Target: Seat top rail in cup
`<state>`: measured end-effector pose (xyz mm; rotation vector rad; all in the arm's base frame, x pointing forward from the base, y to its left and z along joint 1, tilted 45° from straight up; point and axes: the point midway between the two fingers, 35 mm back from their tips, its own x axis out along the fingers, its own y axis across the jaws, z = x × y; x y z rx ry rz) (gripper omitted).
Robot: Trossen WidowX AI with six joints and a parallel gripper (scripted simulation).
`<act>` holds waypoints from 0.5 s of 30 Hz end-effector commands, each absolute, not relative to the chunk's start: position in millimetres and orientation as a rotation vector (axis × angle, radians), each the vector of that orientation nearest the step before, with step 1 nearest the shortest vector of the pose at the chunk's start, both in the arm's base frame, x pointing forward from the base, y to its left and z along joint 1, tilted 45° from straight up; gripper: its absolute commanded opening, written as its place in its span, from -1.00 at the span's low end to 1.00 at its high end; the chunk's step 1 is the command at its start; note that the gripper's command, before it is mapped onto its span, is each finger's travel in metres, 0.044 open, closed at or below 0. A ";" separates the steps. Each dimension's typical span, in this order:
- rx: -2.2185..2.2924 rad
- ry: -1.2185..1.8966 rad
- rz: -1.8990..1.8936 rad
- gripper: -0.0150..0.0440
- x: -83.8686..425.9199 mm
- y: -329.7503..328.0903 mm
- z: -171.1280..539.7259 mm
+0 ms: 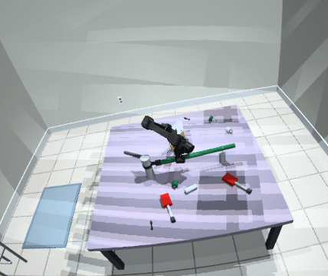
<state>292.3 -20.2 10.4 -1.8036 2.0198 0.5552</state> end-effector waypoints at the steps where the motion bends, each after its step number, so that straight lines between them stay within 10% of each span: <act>1: -1.805 2.021 0.552 -0.49 292.5 -19.5 11.1; 15: -1.811 2.026 0.547 -0.49 293.0 -18.4 13.5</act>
